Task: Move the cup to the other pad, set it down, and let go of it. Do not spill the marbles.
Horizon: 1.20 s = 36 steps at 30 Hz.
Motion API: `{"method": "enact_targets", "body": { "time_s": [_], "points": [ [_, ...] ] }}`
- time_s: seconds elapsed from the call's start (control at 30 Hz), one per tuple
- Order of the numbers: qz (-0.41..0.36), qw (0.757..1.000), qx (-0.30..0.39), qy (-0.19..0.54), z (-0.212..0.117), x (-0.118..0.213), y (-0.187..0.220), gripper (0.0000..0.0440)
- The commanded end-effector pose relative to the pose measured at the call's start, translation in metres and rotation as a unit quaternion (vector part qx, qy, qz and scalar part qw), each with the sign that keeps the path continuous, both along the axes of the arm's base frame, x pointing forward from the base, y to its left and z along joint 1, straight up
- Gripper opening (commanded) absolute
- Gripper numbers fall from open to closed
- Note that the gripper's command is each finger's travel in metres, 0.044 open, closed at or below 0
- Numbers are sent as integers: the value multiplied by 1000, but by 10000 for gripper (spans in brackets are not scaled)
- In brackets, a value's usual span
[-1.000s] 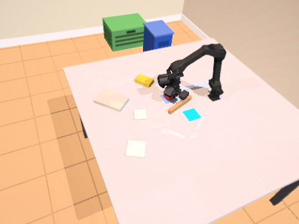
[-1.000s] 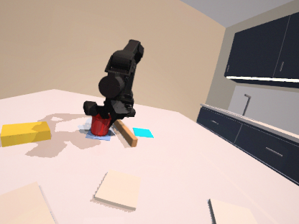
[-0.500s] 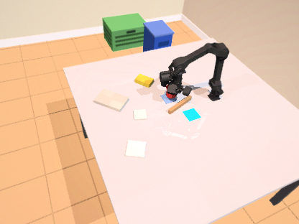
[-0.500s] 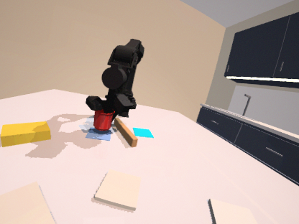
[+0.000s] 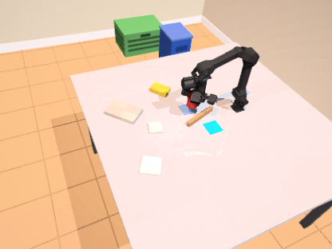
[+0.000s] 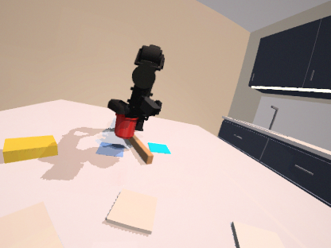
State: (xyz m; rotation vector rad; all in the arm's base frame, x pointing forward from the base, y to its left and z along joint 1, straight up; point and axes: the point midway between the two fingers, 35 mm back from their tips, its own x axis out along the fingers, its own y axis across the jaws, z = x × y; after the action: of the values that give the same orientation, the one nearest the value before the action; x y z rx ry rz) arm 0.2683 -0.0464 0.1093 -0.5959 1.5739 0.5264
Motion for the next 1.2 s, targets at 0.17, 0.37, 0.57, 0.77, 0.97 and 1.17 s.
{"method": "enact_targets", "body": {
  "time_s": [0.17,0.37,0.57,0.77,0.97,1.17],
  "points": [
    [30,999,4,-19,9,2,24,0],
    [51,998,4,-31,11,2,42,3],
    [71,997,4,-41,11,0,59,4],
    [90,995,5,-50,9,-3,76,4],
    [106,993,7,-56,6,-9,93,1],
    [119,991,9,-61,1,-16,109,0]
  ]
}}
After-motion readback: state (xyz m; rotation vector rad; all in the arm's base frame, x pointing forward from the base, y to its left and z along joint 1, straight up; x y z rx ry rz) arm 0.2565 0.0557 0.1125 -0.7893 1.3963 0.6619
